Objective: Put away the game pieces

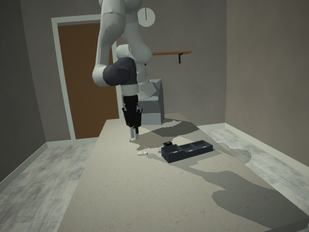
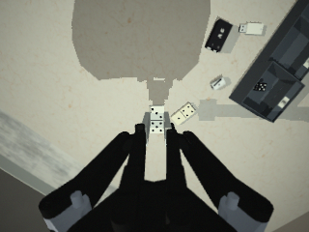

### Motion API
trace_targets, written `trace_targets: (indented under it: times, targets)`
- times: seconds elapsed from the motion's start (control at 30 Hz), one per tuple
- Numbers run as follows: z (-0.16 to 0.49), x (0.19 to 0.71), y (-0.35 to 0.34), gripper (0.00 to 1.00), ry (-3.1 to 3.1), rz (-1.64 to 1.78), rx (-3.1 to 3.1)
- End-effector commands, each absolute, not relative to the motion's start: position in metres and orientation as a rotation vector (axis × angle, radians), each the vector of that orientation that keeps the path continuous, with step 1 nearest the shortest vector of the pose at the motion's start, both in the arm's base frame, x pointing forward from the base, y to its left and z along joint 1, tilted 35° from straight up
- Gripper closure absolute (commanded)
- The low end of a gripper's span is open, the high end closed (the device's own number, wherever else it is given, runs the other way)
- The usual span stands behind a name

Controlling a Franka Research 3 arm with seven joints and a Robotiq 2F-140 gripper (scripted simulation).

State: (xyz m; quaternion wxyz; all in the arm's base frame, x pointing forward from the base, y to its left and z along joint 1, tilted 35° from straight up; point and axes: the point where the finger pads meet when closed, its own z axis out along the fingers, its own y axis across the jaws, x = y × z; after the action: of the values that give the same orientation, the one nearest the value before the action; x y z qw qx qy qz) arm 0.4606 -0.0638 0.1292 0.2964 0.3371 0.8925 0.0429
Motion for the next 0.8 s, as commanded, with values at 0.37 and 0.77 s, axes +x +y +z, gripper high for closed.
trace_targets:
  times: [0.37, 0.77]
  targets:
    - [0.143, 0.495, 0.001, 0.87, 2.375, 0.102, 0.906]
    - [0.152, 0.520, 0.051, 0.87, 2.375, 0.102, 0.906]
